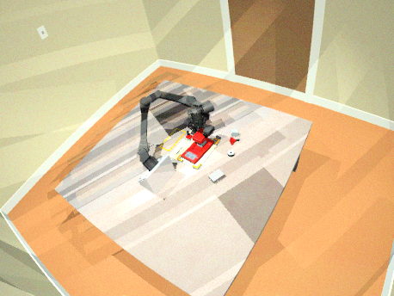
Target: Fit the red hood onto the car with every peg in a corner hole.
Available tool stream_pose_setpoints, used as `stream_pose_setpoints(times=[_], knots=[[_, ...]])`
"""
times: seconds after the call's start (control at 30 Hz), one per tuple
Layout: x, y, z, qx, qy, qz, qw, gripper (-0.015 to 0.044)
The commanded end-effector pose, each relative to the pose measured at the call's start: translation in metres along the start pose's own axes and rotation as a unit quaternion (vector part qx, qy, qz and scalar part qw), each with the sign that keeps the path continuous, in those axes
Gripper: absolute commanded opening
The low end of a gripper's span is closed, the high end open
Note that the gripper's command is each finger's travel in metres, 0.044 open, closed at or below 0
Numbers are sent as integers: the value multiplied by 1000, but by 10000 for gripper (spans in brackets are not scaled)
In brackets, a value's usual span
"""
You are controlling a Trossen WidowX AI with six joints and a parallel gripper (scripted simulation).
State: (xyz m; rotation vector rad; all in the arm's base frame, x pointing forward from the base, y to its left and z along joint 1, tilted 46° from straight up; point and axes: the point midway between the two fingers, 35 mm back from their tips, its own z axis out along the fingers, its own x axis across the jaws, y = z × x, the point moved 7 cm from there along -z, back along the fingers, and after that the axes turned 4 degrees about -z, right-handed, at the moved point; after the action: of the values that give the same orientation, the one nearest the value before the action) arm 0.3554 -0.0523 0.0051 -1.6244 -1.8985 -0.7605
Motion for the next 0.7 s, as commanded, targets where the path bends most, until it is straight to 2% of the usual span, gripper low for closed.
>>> stream_pose_setpoints(times=[0.0,0.67], knots=[[-1,-5,24,8,6,8,1000,0],[0,-6,32,8,7,8,1000,0]])
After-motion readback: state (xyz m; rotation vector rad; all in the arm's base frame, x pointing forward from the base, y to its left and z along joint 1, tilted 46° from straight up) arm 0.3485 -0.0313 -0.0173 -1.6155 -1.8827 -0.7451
